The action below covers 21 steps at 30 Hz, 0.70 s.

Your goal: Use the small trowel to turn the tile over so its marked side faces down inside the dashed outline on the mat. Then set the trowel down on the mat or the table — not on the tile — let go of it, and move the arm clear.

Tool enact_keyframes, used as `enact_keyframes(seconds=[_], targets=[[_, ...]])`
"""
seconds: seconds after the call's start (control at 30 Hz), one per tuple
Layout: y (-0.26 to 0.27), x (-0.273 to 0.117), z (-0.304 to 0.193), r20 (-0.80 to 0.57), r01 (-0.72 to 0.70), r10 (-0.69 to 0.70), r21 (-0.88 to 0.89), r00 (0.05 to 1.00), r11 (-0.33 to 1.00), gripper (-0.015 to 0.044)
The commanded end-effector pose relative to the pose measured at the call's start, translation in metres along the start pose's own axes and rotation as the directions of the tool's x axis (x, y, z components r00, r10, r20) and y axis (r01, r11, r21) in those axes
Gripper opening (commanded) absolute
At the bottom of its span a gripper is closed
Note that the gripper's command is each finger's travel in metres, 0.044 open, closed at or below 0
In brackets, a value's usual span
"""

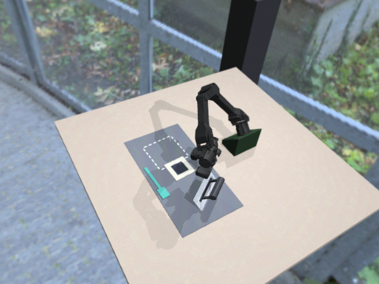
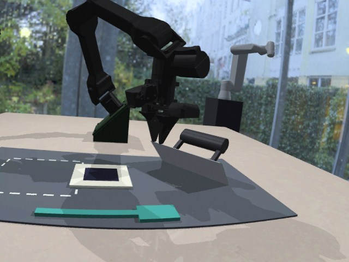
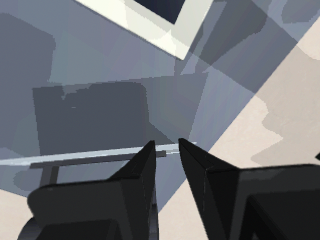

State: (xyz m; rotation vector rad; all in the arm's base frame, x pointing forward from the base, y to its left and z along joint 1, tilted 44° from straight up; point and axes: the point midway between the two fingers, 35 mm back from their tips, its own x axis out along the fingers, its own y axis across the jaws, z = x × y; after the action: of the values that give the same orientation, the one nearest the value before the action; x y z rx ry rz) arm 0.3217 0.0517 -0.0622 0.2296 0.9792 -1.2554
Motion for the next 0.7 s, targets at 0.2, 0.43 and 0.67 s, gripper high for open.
enact_keyframes(seconds=[0.2, 0.43, 0.67], targets=[[-0.002, -0.025, -0.007, -0.001, 0.001, -0.001, -0.01, 1.0, 1.0, 0.01], [-0.003, -0.03, -0.008, -0.001, 0.002, -0.002, -0.011, 1.0, 1.0, 0.01], [-0.004, -0.027, -0.008, 0.003, 0.005, -0.005, -0.018, 1.0, 1.0, 0.01]])
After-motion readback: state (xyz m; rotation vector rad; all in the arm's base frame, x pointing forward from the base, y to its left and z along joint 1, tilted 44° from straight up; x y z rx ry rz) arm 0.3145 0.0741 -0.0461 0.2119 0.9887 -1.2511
